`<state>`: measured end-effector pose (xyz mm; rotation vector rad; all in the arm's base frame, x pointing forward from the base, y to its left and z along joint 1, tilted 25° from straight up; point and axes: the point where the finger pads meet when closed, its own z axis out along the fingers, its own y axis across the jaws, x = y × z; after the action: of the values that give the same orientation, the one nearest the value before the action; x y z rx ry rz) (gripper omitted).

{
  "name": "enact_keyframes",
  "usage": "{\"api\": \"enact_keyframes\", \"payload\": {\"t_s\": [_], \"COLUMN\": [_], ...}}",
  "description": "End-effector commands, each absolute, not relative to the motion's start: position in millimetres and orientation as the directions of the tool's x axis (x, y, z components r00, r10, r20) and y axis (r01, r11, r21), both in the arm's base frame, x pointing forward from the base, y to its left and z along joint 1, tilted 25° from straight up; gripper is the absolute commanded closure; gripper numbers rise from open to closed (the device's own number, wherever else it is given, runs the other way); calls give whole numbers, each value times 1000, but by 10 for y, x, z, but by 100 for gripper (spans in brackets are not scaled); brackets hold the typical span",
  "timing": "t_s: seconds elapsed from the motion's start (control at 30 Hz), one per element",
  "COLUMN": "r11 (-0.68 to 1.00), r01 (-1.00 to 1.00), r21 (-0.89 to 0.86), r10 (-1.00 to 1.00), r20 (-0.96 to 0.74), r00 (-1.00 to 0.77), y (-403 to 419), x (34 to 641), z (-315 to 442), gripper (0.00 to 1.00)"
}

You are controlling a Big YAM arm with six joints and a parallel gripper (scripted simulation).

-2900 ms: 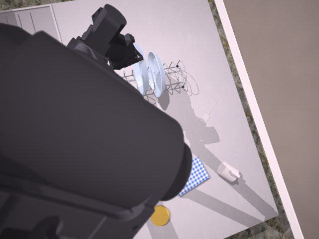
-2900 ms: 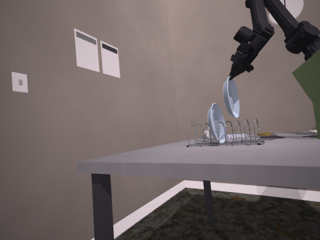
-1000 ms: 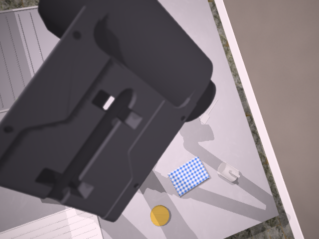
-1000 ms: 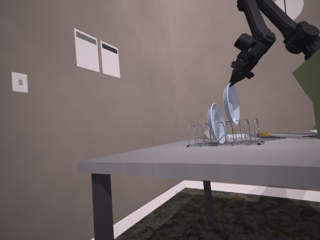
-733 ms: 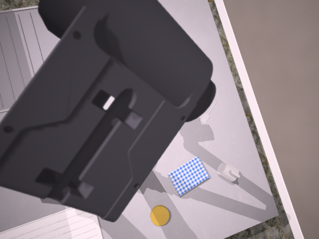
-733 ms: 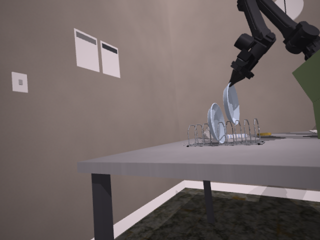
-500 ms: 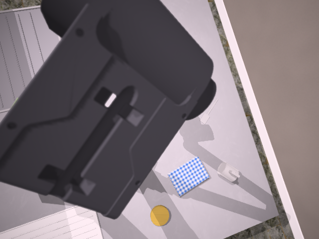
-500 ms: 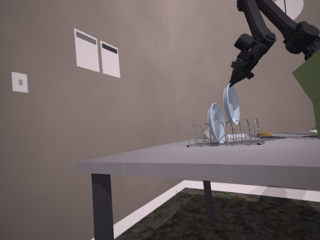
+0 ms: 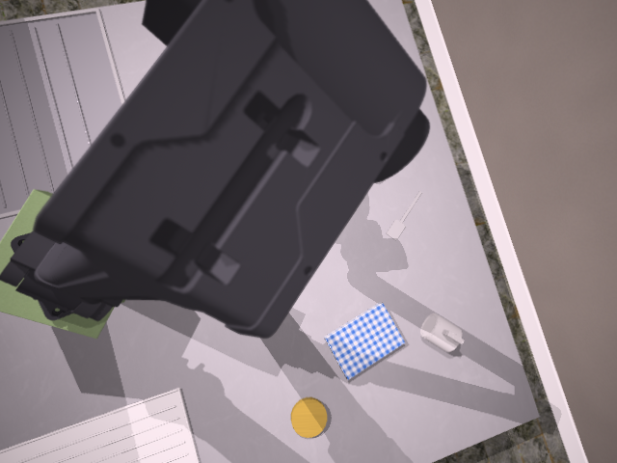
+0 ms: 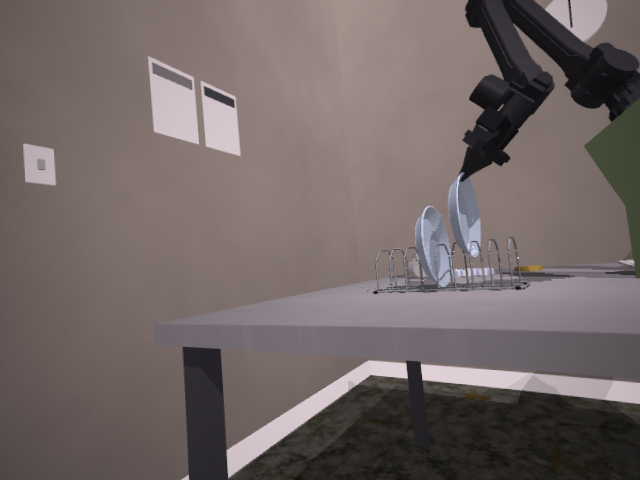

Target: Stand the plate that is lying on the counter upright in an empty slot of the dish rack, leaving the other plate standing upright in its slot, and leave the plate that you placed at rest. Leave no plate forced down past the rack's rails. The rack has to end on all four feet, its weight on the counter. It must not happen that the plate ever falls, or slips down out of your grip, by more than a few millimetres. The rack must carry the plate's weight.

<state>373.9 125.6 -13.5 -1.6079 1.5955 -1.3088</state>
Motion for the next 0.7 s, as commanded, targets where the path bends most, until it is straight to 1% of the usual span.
{"api": "enact_keyframes", "payload": {"t_s": [0.0,0.4,0.67], "r11": [-157,-156,-143], "r01": [-421,-419,-402], "r21": [-893,-895,-904], "r10": [-953,-953,-957], "r20": [249,248,230], "r00": [-173,-175,-178], "y": [1258,1218,1248], "x": [3845,3869,3890], "z": [-102,-182,-107], "gripper": [100,100,100]}}
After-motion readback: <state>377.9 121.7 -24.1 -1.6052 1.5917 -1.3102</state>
